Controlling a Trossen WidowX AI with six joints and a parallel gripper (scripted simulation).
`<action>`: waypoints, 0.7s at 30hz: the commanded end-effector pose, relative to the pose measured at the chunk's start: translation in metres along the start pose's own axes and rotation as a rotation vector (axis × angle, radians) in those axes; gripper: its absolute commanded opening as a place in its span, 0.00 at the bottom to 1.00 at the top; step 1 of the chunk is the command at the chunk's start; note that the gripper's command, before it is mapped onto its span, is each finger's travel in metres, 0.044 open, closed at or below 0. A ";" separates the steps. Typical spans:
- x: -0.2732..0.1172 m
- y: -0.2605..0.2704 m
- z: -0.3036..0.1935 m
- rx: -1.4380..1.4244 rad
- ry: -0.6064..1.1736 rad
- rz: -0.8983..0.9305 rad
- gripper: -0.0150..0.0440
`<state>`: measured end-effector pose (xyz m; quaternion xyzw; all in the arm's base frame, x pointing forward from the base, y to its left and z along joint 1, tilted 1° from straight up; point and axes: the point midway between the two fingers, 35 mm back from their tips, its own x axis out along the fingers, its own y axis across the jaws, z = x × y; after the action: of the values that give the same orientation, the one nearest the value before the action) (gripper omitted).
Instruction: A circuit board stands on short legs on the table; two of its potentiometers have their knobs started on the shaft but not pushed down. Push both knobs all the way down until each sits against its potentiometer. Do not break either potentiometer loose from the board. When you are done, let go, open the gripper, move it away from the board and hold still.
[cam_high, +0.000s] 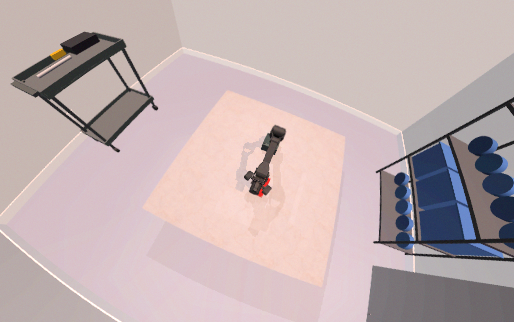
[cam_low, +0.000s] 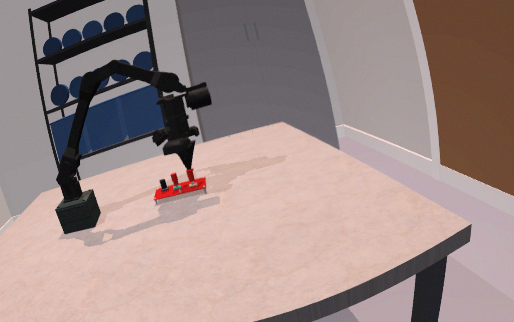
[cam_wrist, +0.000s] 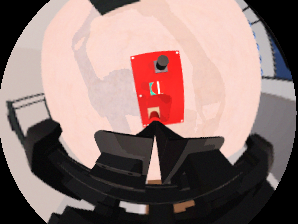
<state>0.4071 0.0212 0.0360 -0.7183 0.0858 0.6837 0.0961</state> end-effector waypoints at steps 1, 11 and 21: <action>0.004 0.001 0.000 -0.003 -0.004 0.004 0.25; 0.004 0.001 0.000 -0.003 -0.004 0.004 0.25; 0.006 0.001 0.000 -0.003 -0.004 0.004 0.25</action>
<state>0.4068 0.0212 0.0348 -0.7185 0.0858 0.6835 0.0961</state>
